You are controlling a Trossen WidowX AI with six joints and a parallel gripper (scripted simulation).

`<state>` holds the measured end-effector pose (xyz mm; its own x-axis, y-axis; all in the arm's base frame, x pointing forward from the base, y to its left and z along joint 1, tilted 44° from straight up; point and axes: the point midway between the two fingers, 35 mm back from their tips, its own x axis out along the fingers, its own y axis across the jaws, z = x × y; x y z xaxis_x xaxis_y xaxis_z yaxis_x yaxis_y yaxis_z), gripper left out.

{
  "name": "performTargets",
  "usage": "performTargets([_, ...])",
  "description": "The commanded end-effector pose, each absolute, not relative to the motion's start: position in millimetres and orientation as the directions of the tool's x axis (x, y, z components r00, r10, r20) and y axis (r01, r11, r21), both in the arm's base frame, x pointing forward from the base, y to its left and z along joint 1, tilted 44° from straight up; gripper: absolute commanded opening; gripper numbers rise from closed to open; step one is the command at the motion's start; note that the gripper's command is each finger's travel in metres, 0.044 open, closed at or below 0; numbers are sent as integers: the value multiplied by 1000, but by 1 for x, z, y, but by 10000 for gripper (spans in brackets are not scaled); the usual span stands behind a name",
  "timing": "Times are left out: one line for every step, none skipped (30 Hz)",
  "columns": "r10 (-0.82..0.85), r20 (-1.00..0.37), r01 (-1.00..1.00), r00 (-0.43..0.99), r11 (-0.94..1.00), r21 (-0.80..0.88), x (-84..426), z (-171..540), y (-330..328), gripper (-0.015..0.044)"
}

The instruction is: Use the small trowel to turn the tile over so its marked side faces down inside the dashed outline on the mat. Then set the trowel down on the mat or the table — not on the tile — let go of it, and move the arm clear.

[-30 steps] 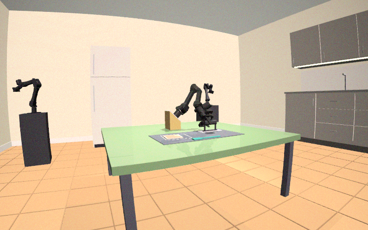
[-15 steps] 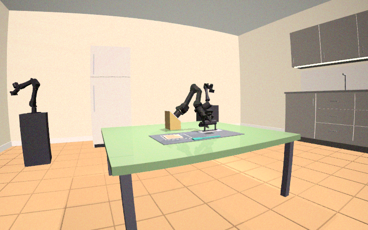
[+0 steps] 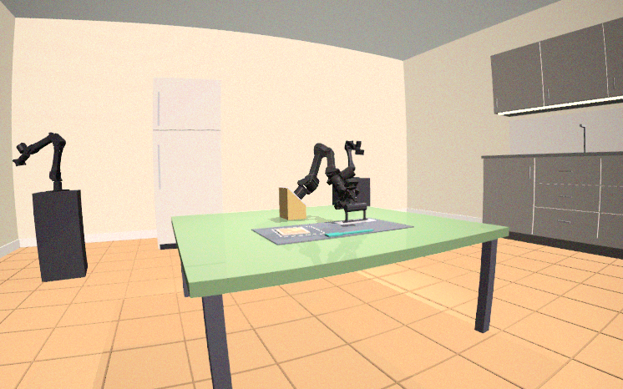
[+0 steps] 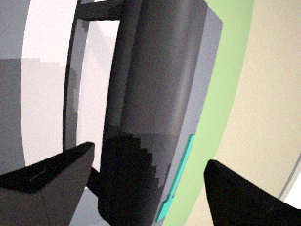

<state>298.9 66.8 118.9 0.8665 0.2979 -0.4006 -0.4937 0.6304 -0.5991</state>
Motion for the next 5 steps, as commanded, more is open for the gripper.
performTargets([303, -406, -502, 862, 623, -600, 290, 120, 65, 300])
performTargets([304, -406, -502, 862, 623, -600, 287, 121, 64, 300])
performTargets([304, -406, -502, 862, 623, -600, 285, 122, 63, 300])
performTargets([304, -406, -502, 862, 622, -600, 282, 122, 63, 300])
performTargets([304, -406, -503, 862, 622, -600, 280, 123, 62, 300])
